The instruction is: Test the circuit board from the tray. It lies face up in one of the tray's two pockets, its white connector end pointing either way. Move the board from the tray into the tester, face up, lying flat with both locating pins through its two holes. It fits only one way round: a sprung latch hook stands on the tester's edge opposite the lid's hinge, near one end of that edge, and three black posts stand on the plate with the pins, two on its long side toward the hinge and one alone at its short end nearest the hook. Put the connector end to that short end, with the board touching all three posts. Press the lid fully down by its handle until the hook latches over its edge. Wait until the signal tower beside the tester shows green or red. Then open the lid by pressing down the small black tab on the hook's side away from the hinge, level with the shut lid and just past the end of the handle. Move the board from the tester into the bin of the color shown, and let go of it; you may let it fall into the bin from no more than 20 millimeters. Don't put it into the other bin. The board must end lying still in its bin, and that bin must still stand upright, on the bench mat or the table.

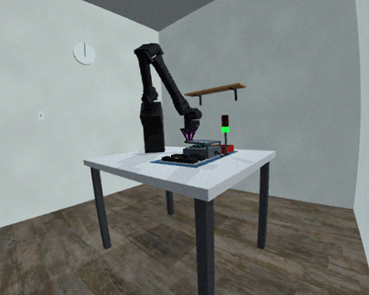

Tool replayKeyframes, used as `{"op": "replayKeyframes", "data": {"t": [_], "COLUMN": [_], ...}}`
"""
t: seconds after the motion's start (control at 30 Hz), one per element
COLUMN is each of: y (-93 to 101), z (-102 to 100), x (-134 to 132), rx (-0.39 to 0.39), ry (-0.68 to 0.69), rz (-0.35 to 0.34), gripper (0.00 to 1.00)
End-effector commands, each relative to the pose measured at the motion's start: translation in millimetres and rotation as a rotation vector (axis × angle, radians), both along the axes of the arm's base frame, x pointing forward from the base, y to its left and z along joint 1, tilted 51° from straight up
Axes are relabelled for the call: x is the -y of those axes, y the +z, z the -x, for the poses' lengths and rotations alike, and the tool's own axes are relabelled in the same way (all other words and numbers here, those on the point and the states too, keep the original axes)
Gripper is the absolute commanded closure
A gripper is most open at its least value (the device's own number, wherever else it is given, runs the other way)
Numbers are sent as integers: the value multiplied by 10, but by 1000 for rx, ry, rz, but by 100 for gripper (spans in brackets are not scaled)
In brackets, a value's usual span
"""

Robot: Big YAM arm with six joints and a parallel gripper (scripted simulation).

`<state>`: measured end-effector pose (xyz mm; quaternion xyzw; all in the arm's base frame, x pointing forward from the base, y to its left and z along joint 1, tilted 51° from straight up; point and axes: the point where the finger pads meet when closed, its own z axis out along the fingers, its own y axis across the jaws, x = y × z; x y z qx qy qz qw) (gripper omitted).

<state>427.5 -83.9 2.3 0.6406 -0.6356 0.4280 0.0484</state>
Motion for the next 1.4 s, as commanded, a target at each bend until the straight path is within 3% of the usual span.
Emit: {"op": "replayKeyframes", "data": {"t": [0.0, 0.73, 1.37], "y": [34, 99, 277], "z": [9, 49, 128], "x": [31, -129, -282], "rx": [5, 9, 11], "ry": [-4, 13, 13], "rz": [1, -4, -4], "gripper": [100, 100, 100]}}
